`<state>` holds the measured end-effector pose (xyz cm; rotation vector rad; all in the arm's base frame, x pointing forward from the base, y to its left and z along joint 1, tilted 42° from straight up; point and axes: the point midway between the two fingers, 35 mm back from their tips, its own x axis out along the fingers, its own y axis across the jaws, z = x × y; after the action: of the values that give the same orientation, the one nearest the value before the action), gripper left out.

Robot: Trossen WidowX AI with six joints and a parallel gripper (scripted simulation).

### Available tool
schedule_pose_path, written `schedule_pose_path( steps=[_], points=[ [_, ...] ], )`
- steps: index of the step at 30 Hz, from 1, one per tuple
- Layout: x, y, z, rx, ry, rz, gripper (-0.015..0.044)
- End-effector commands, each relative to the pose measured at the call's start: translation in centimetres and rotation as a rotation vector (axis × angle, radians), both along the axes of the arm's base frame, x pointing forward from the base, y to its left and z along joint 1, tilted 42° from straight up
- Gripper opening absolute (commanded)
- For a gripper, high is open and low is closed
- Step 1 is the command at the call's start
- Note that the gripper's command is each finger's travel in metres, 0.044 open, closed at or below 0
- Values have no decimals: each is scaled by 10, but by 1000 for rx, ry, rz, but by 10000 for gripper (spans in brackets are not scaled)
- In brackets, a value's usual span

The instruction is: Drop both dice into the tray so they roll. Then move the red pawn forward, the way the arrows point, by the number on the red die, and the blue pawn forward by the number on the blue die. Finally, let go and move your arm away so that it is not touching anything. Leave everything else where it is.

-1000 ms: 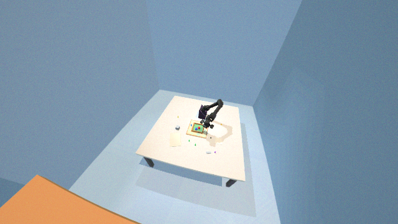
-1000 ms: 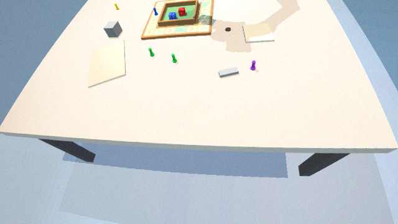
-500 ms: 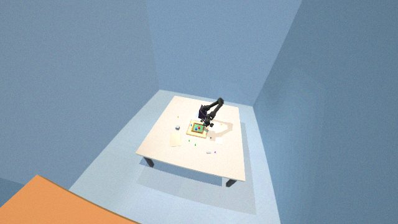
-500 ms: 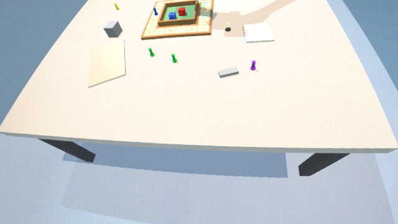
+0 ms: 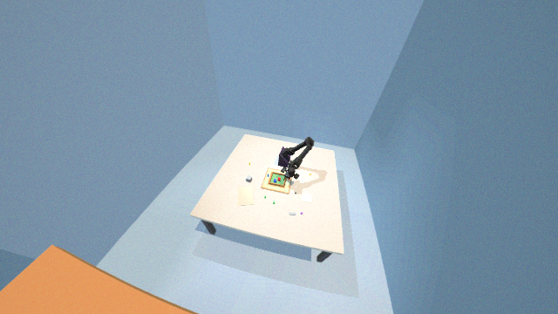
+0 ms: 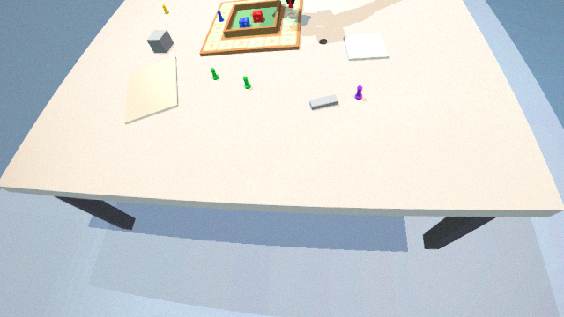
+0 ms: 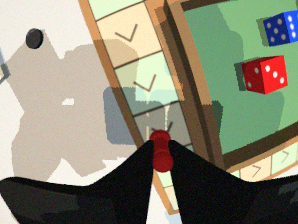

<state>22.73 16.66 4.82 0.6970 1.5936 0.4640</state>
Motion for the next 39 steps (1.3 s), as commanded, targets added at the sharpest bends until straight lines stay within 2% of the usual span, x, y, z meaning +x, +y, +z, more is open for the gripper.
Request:
schedule_pose_path(
  steps=[1, 17, 33, 34, 39],
  points=[
    [-5, 5, -11, -8, 18, -4, 0],
    [-6, 16, -24, -7, 18, -4, 0],
    [-2, 14, -16, 0, 5, 1, 420],
    [-2, 8, -11, -3, 7, 0, 440],
    [-2, -18, 15, -9, 17, -4, 440]
  ],
)
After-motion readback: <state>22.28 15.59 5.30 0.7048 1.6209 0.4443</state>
